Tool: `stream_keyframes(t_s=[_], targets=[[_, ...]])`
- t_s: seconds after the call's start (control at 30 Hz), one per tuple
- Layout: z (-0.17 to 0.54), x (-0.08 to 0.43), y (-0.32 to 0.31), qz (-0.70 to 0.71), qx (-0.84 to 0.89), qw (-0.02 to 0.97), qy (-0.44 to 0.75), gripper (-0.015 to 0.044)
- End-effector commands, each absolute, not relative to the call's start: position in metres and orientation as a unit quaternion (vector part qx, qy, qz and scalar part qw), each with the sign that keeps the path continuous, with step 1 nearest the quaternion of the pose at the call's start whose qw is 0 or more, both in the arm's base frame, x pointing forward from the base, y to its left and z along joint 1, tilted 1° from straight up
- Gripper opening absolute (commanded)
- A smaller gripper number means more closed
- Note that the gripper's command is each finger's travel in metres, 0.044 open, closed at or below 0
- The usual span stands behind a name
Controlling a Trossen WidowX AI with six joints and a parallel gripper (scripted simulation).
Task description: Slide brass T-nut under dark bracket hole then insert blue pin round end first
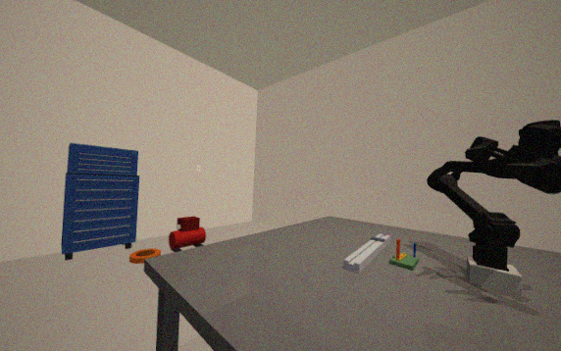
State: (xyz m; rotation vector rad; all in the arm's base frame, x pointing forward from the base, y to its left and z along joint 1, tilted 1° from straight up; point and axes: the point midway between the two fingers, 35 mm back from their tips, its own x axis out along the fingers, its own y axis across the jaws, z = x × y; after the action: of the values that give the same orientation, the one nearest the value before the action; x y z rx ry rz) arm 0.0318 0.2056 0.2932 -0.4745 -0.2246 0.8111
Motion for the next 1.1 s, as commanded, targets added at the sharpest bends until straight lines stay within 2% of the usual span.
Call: stream_keyframes(t_s=[0.0, 0.03, 0.27, 0.57, 0.83, 1.07], targets=[[0.293, 0.032, 0.206, 0.390, -0.227, 0.886, -0.107, 0.0426], [0.294, 0.033, 0.207, 0.389, -0.223, 0.888, -0.105, 0.0440], [0.291, 0.056, 0.226, 0.364, -0.182, 0.912, -0.051, 0.0440], [0.257, 0.131, 0.242, 0.255, -0.082, 0.955, 0.130, 0.0440], [0.209, 0.203, 0.204, 0.051, 0.075, 0.945, 0.316, 0.0440], [0.169, 0.241, 0.138, -0.213, 0.255, 0.844, 0.422, 0.0440]])
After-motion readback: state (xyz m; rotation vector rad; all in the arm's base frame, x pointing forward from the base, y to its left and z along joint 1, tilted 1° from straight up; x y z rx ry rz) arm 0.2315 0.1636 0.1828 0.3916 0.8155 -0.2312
